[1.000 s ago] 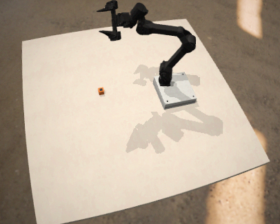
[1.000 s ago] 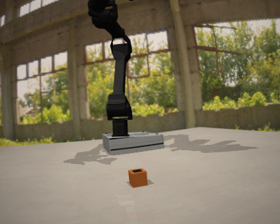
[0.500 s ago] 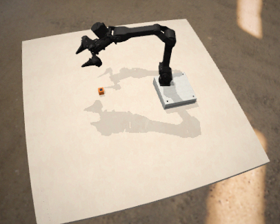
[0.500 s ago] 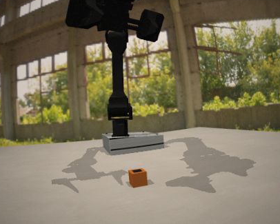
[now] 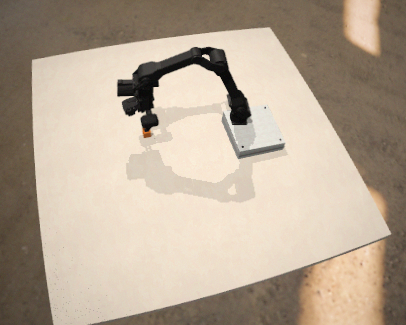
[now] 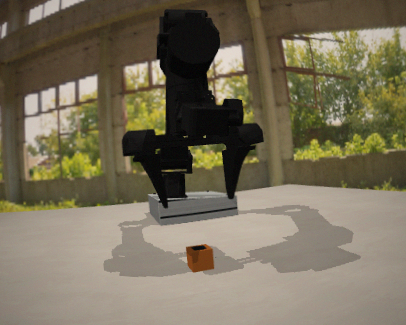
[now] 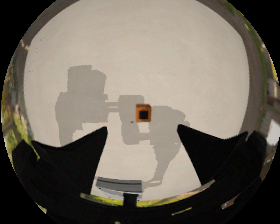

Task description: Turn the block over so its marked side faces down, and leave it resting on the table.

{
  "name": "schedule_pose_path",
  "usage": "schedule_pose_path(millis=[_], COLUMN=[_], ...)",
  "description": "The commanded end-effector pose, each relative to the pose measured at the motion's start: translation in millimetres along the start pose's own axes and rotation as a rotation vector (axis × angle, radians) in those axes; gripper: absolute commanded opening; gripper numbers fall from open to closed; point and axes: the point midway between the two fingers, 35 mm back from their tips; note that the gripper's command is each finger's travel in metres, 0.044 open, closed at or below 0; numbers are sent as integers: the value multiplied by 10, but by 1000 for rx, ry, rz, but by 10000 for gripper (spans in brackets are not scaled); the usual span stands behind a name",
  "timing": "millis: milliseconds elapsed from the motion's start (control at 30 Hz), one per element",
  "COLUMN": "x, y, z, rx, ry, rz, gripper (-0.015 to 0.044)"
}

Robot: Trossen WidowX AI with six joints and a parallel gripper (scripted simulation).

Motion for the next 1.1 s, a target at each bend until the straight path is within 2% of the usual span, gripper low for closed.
schedule_pose_path(millis=[0,167,1067], x=[-5,-355,-743], y=[-10,-34,-39], z=[43,51,74], rx=[-13,-13,-13], ry=[37,37,37], rz=[8,8,8], gripper=[440,440,440])
Point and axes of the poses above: the point midway between the two fingers, 35 mm back from their tips, its own x axis back along the fingers, its own y axis across the jaws, z = x × y, and after that the axes turned 8 degrees about x, right-handed
